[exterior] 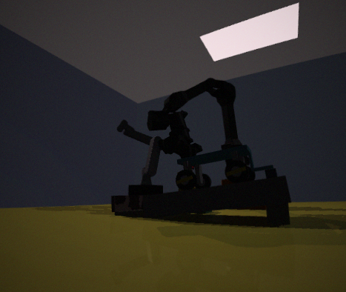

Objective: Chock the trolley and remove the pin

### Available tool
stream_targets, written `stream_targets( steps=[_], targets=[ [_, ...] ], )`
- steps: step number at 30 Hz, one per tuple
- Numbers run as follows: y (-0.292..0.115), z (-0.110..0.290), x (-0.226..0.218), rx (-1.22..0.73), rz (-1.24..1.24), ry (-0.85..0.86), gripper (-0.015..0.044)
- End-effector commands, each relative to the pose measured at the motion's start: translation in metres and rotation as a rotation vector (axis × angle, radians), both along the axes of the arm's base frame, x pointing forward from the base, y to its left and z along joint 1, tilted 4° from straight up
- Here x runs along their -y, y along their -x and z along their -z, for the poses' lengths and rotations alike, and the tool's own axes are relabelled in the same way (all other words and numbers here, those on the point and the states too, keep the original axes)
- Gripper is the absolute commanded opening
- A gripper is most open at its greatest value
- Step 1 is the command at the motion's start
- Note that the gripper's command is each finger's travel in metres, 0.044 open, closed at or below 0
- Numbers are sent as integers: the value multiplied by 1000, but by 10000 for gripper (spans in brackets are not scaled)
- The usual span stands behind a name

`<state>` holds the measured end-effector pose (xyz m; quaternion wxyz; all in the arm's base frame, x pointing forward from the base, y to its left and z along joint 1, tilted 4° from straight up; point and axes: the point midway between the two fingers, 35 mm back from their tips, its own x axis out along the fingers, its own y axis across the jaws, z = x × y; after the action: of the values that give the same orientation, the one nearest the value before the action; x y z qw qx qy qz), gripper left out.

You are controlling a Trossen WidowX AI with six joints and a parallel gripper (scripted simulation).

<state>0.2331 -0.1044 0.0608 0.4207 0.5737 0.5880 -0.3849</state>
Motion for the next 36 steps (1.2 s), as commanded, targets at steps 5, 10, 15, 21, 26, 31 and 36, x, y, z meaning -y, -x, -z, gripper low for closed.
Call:
stream_targets(
  steps=[5, 10, 15, 21, 26, 31, 36],
  targets=[
    [-1, 1, 9, -12, 34, 11, 0],
    [0, 0, 8, -53, 182, 38, 0],
    [0, 0, 7, -92, 330, 63, 0],
    [0, 0, 6, -138, 508, 92, 0],
    [0, 0, 4, -175, 655, 115, 0],
    [0, 0, 3, -209, 804, 137, 0],
    [0, 0, 2, -238, 954, 157, 0]
  ],
)
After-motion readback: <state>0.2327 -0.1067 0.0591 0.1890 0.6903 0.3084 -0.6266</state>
